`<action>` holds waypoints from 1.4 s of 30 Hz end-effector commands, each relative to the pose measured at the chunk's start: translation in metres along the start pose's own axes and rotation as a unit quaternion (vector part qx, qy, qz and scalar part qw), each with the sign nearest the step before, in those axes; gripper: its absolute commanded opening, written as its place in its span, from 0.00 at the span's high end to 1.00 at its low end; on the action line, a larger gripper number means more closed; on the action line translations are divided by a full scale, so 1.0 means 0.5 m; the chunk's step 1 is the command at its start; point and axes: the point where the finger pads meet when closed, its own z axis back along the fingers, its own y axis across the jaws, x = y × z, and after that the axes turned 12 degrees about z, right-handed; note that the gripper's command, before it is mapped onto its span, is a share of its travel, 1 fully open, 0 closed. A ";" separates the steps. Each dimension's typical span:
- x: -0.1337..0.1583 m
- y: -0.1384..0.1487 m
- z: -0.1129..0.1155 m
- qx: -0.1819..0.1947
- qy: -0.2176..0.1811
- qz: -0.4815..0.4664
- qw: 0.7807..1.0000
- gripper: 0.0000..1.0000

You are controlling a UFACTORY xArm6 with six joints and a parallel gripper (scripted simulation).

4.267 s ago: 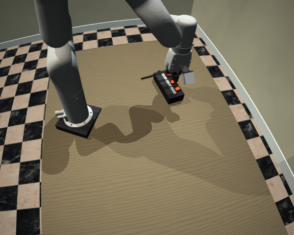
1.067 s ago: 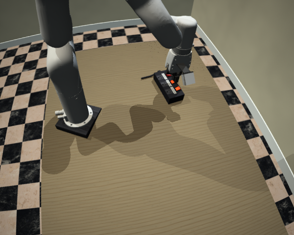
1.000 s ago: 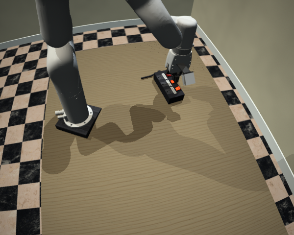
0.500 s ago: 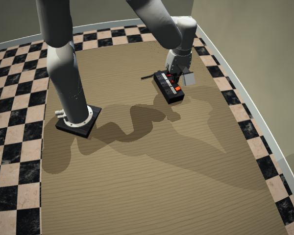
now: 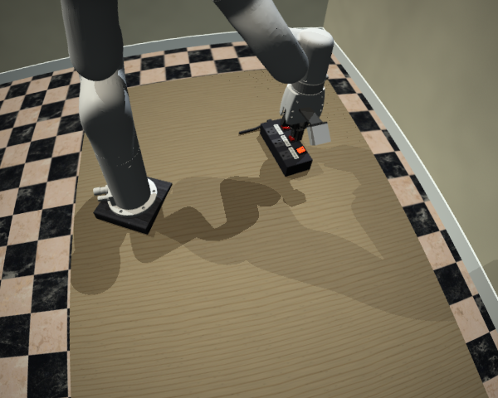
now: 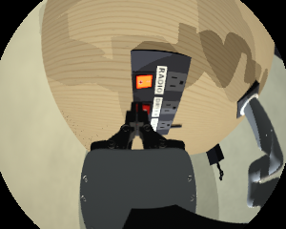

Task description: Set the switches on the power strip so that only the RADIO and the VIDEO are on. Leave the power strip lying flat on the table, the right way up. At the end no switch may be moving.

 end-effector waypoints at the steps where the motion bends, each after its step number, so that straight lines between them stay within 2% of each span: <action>1: 0.000 -0.001 0.008 -0.001 0.000 0.000 1.000 1.00; 10: 0.000 -0.001 0.056 -0.001 0.000 0.000 1.000 1.00; 17: 0.000 -0.001 0.074 -0.001 0.000 0.000 1.000 1.00; 39: 0.001 -0.001 0.077 -0.001 0.000 0.000 1.000 1.00; 42: 0.039 0.005 0.088 -0.001 0.000 0.000 1.000 1.00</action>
